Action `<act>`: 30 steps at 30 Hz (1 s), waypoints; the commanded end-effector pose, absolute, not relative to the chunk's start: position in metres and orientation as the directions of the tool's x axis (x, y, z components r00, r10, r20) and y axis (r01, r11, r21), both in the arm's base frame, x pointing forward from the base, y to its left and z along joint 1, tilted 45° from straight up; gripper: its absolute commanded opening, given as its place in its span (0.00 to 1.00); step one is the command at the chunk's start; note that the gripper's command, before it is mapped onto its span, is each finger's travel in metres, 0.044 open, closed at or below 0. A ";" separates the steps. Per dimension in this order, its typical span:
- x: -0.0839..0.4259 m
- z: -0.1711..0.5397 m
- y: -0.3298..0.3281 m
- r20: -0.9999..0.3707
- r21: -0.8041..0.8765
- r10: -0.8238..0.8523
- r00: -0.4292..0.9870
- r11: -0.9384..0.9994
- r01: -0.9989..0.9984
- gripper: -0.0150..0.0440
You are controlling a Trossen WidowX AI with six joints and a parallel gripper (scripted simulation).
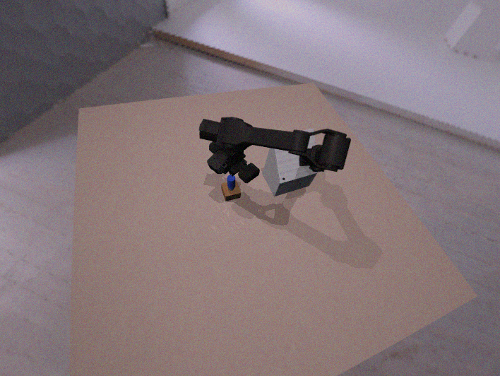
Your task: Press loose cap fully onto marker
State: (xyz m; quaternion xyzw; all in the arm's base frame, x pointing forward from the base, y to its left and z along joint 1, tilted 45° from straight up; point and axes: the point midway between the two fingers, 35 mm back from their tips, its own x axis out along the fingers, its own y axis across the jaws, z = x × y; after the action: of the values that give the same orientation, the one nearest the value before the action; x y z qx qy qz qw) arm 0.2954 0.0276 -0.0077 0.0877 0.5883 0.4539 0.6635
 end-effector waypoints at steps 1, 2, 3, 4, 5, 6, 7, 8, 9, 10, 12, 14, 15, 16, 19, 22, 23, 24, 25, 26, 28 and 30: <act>0.299 -0.001 0.021 -0.711 0.703 0.694 -0.110 0.705 -0.094 0.25; 0.299 -0.001 0.021 -0.711 0.703 0.694 -0.110 0.705 -0.094 0.25; 0.299 -0.001 0.021 -0.711 0.703 0.694 -0.110 0.705 -0.094 0.25; 0.299 -0.001 0.021 -0.711 0.703 0.694 -0.110 0.705 -0.094 0.25; 0.299 -0.001 0.021 -0.711 0.703 0.694 -0.110 0.705 -0.094 0.25; 0.299 -0.001 0.021 -0.711 0.703 0.694 -0.110 0.705 -0.094 0.25; 0.299 -0.001 0.021 -0.711 0.703 0.694 -0.110 0.705 -0.094 0.25; 0.299 -0.001 0.021 -0.711 0.703 0.694 -0.110 0.705 -0.094 0.25; 0.299 -0.001 0.021 -0.711 0.703 0.694 -0.110 0.705 -0.094 0.25; 0.299 -0.001 0.021 -0.711 0.703 0.694 -0.110 0.705 -0.094 0.25; 0.299 -0.001 0.021 -0.711 0.703 0.694 -0.110 0.705 -0.094 0.25; 0.299 -0.002 0.022 -0.711 0.703 0.694 -0.110 0.705 -0.094 0.25; 0.298 -0.003 0.023 -0.711 0.703 0.694 -0.110 0.705 -0.094 0.25; 0.298 -0.004 0.024 -0.711 0.703 0.694 -0.110 0.705 -0.094 0.25; 0.298 -0.007 0.027 -0.711 0.703 0.694 -0.110 0.705 -0.094 0.25; 0.297 -0.010 0.030 -0.711 0.703 0.695 -0.110 0.705 -0.094 0.25; 0.297 -0.011 0.031 -0.711 0.703 0.695 -0.110 0.705 -0.094 0.25; 0.297 -0.012 0.032 -0.711 0.703 0.695 -0.110 0.705 -0.094 0.25; 0.297 -0.013 0.033 -0.711 0.703 0.695 -0.110 0.705 -0.094 0.25; 0.297 -0.014 0.034 -0.711 0.703 0.695 -0.110 0.705 -0.094 0.25; 0.296 -0.016 0.036 -0.711 0.703 0.695 -0.110 0.705 -0.094 0.25; 0.296 -0.018 0.038 -0.711 0.704 0.695 -0.110 0.704 -0.094 0.25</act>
State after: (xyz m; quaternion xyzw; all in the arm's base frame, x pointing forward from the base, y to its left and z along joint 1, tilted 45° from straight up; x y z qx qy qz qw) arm 0.2986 0.0331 -0.0139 0.2182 0.6743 0.3128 0.6324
